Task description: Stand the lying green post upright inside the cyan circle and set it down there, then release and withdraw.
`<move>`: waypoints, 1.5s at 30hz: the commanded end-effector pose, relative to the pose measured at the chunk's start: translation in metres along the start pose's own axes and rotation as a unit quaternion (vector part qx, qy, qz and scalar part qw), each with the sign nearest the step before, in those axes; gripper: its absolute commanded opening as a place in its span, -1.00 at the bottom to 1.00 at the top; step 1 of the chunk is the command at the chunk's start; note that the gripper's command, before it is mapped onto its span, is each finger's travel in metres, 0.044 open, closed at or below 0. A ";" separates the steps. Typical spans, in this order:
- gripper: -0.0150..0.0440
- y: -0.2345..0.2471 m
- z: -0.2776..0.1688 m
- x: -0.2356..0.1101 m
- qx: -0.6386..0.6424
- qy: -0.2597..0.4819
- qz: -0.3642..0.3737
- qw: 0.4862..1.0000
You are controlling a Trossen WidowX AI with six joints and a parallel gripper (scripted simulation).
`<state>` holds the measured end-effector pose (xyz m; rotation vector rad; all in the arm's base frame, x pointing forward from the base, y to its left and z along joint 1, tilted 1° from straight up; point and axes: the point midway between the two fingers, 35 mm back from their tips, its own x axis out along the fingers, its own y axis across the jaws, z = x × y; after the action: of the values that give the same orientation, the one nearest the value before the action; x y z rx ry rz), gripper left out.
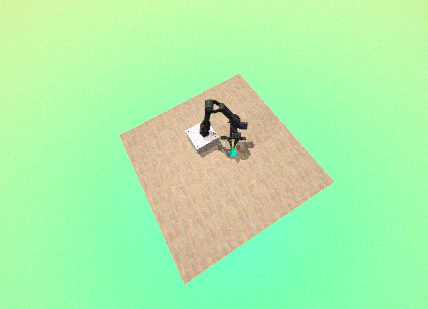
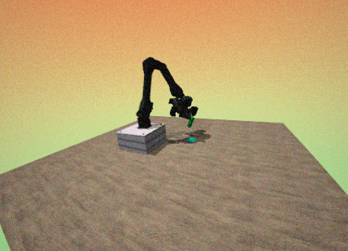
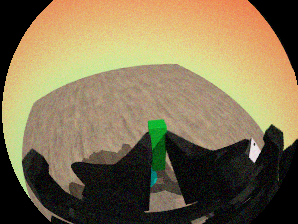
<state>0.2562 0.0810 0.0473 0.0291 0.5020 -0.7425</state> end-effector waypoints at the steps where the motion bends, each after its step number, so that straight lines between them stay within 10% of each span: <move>1: -0.42 -0.003 -0.002 0.000 -0.002 -0.014 0.001 1.000; 45: -0.42 -0.002 0.004 -0.025 0.046 -0.163 0.075 0.983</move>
<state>0.2438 0.0961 0.0639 0.0398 0.1679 -0.6167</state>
